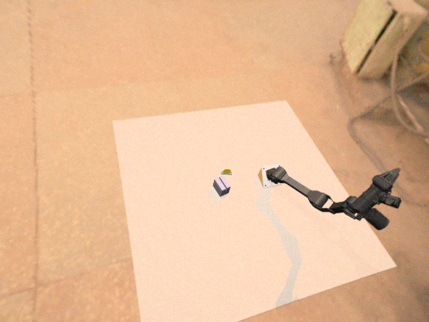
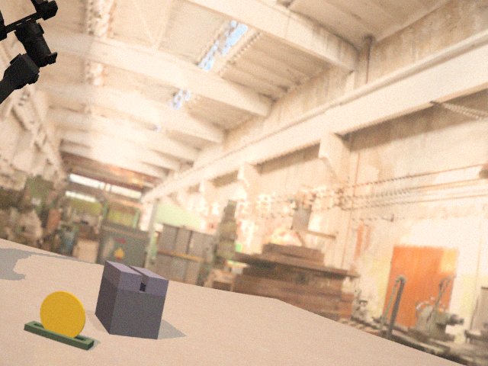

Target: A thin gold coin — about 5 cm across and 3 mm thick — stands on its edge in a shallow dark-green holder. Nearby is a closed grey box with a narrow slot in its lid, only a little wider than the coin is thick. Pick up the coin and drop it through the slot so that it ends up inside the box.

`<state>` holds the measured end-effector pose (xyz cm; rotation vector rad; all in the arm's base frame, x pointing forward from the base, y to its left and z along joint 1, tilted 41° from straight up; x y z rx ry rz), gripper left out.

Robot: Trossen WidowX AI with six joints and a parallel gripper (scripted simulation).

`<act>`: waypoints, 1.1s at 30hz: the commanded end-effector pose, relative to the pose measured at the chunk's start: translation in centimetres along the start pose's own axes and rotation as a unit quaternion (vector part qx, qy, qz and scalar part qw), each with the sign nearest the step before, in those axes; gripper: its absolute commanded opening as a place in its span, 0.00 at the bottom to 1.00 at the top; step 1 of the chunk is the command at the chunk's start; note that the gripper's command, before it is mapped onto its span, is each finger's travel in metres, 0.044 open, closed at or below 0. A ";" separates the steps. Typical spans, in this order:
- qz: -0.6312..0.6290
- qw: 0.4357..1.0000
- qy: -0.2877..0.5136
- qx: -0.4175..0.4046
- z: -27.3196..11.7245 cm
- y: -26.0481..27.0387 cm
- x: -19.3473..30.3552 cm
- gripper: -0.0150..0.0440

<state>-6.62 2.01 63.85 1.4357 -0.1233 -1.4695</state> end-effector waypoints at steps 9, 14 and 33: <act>-0.175 0.980 0.012 -0.097 0.5 6.1 7.3 0.53; -0.230 0.963 0.014 -0.140 0.6 7.7 10.7 0.53; -0.491 0.748 0.189 -0.404 -2.5 13.7 32.9 0.53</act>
Point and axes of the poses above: the point midway between the two fingers, 35 mm back from their tips, its own z axis out along the fingers, its own y axis across the jaws, x = y × z, the point moved 10 cm from there along -z, back along the fingers, and after that the axes turned 5 degrees about z, right-handed, at the moved point
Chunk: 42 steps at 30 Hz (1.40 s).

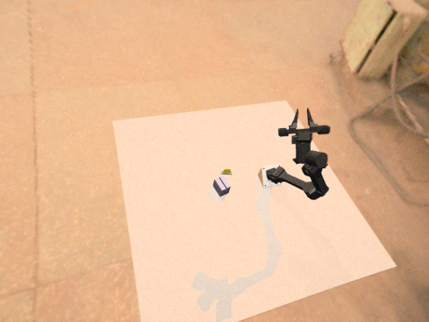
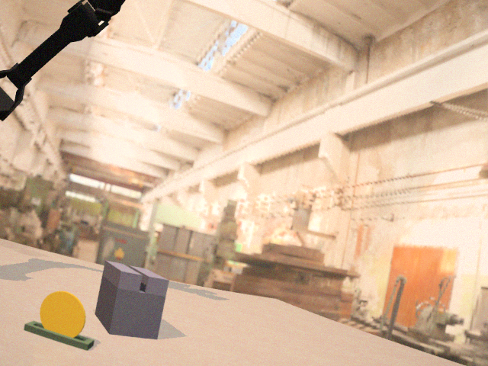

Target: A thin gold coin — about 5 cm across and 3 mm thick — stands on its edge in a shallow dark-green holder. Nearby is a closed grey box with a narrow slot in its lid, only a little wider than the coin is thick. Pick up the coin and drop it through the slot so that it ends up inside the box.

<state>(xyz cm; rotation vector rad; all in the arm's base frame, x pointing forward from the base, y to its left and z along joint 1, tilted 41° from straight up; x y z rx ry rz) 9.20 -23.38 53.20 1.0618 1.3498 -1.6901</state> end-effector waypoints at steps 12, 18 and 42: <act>-0.174 0.915 0.175 -0.320 4.5 14.9 11.5 0.53; -0.211 0.833 0.262 -0.440 4.0 19.7 17.2 0.53; -0.141 0.339 0.635 -0.679 -7.0 28.2 35.5 0.53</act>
Point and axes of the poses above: the point midway between the two fingers, 35 mm back from their tips, its own z axis out along the fingers, its own y axis across the jaws, x = y × z, the point moved 10 cm from there along -z, back along the fingers, and after that the axes turned 5 degrees about z, right-handed, at the moved point
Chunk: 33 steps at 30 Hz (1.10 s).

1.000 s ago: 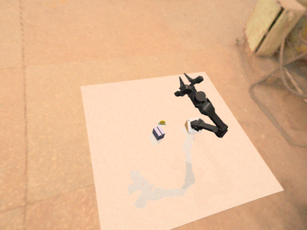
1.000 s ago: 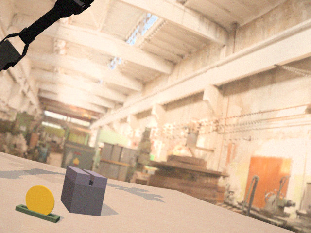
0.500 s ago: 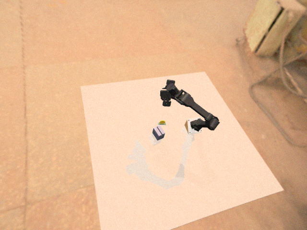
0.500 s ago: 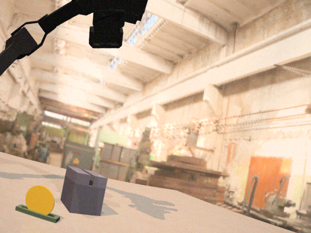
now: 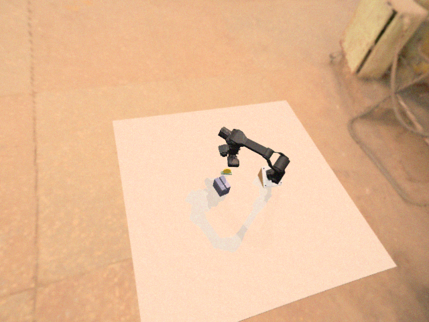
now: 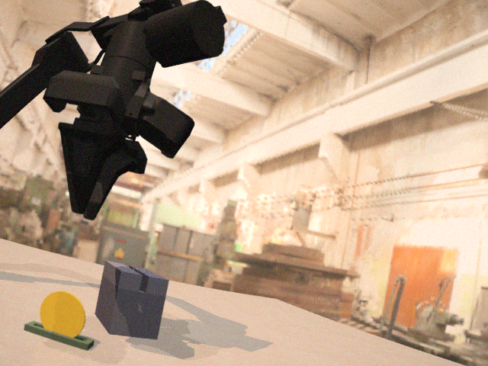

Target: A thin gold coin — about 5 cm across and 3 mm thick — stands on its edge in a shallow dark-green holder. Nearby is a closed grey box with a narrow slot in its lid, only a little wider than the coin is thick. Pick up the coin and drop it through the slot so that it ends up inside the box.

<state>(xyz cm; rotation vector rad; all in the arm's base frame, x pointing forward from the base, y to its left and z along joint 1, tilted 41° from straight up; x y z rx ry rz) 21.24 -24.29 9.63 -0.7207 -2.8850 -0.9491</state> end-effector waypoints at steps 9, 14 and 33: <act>0.015 0.999 0.020 -0.040 1.9 0.2 0.2 0.53; 0.015 0.999 0.020 -0.040 4.6 0.3 0.3 0.53; 0.015 0.999 0.020 -0.040 7.5 0.5 0.3 0.53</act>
Point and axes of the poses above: the point midway between the two fingers, 35 mm back from their tips, its own z axis out along the fingers, its own y axis across the jaws, x = y × z, the point moved 10 cm from there along -z, back along the fingers, and after that the axes turned 5 degrees about z, right-handed, at the moved point
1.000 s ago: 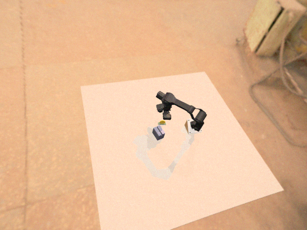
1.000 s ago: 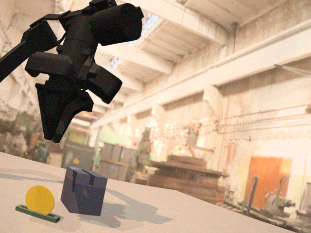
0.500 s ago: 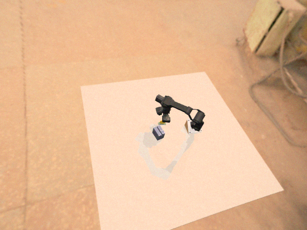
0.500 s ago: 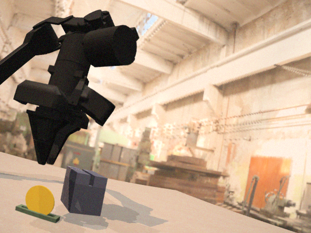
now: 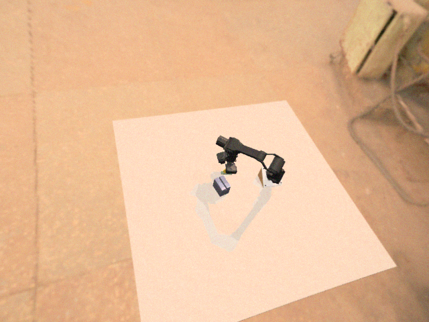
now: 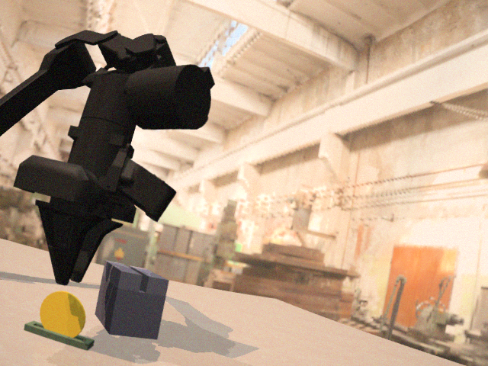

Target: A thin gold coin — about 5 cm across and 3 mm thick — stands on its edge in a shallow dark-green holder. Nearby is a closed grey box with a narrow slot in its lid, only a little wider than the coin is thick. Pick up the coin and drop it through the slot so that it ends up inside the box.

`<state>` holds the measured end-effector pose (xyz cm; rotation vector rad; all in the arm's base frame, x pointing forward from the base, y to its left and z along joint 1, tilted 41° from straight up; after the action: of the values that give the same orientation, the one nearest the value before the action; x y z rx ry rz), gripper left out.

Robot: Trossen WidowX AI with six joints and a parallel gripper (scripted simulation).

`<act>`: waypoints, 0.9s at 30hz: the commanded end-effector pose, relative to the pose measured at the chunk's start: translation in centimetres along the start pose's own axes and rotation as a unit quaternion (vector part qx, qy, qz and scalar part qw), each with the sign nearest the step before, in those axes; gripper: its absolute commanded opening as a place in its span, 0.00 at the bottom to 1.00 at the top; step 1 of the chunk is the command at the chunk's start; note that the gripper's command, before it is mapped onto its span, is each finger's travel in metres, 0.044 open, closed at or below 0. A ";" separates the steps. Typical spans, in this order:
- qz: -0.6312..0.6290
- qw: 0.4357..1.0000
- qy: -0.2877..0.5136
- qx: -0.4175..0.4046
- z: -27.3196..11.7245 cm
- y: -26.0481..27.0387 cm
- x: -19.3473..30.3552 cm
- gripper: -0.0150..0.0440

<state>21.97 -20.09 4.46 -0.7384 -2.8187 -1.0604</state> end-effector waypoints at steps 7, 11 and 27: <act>0.002 1.000 0.003 -0.003 1.9 0.1 0.0 0.53; 0.002 1.000 0.003 -0.003 2.6 0.1 0.0 0.53; 0.001 1.000 0.003 -0.004 4.8 0.2 0.1 0.53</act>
<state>22.56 -17.34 1.31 -0.7364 -2.8187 -1.0635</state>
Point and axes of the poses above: the point midway between the two fingers, 35 mm back from their tips, its own z axis out along the fingers, its own y axis across the jaws, x = y × z, the point moved 10 cm from there along -z, back along the fingers, and after that the axes turned 5 degrees about z, right-handed, at the moved point
